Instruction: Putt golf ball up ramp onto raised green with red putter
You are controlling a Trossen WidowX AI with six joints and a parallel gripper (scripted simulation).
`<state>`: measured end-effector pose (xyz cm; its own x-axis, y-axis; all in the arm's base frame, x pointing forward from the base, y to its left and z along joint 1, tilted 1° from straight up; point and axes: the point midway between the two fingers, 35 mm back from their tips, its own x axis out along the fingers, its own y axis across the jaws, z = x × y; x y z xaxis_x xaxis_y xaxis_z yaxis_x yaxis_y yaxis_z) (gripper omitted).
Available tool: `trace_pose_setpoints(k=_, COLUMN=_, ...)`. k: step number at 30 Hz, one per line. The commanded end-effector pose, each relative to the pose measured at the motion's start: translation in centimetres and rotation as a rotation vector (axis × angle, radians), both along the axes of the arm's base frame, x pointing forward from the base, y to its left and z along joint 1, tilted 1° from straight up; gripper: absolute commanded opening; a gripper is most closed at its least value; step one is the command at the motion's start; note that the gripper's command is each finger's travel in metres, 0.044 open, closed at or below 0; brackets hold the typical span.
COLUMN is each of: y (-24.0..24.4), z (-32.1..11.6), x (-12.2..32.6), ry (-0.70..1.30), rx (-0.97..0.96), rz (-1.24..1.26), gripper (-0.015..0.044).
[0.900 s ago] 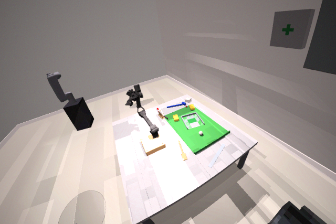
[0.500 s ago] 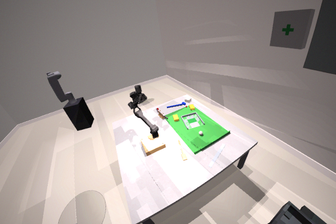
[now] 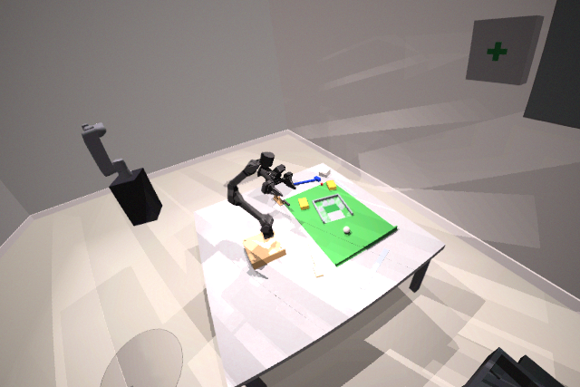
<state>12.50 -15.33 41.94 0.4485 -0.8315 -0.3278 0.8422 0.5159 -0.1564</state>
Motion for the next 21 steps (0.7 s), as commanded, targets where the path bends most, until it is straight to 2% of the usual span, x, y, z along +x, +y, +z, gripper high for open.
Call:
trace_pose_setpoints(k=1, y=2.0, z=-3.0, x=6.0, ry=0.179, rx=0.011, rz=0.281, gripper=0.0440)
trace_pose_setpoints(k=6, y=6.6, z=-7.3, x=12.2, ry=0.395, rx=-0.003, rz=0.633, gripper=0.0440)
trace_pose_setpoints(k=11, y=13.0, z=-12.2, x=16.4, ry=0.601, rx=-0.046, rz=0.995, gripper=0.0440)
trace_pose_setpoints(k=16, y=20.3, z=-17.4, x=17.9, ry=0.788, rx=-0.112, rz=1.360, gripper=0.0440)
trace_pose_setpoints(k=21, y=27.7, z=-22.6, x=16.7, ry=0.956, rx=-0.195, rz=1.726, gripper=0.0440)
